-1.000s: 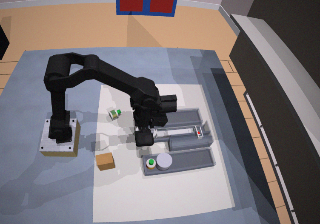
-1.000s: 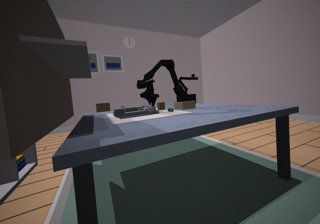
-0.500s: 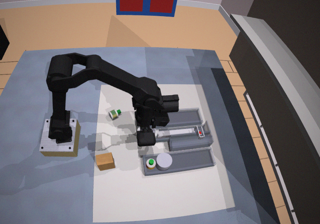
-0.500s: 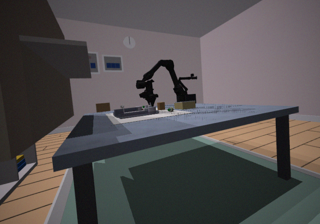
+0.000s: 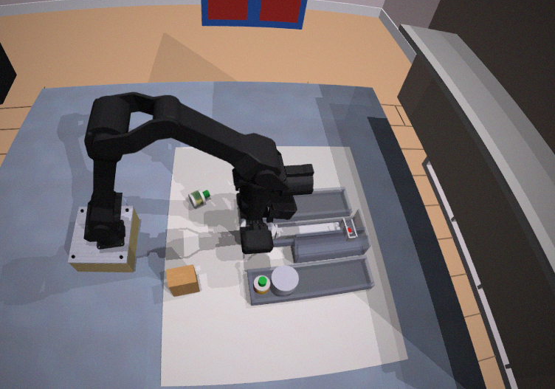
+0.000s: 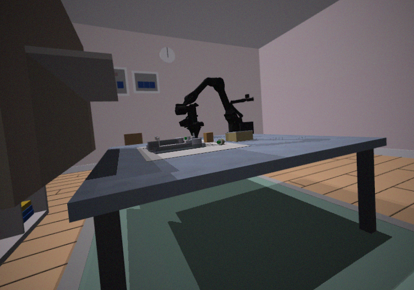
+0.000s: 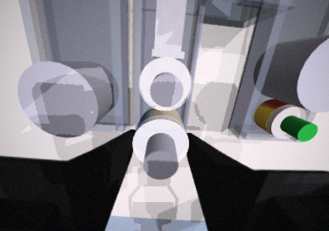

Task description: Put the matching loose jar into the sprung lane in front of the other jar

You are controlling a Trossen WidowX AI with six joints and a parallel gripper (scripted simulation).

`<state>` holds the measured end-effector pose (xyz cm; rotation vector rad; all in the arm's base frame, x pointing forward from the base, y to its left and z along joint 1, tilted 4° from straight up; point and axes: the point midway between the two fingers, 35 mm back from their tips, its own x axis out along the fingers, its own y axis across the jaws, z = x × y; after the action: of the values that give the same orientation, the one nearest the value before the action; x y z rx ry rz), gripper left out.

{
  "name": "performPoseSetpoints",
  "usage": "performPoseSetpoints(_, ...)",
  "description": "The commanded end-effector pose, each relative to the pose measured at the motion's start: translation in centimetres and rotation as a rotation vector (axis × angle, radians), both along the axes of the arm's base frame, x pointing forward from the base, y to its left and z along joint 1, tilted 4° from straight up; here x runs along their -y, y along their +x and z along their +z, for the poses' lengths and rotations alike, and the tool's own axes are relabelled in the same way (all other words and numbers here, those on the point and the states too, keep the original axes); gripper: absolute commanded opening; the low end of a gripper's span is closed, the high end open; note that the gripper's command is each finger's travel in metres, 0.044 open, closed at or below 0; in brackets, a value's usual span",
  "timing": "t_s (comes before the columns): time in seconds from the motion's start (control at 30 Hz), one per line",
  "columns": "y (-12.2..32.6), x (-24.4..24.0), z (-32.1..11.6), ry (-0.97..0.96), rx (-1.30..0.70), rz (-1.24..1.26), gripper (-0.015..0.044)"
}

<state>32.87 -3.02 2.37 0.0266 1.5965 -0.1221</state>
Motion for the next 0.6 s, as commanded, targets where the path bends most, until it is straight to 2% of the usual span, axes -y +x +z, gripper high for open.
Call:
performPoseSetpoints(0.0, 1.09, 0.14, 0.42, -0.005, 0.031, 0.003, 0.0)
performPoseSetpoints(0.57, 1.75, 0.19, 0.64, -0.005, 0.032, 0.003, 0.0)
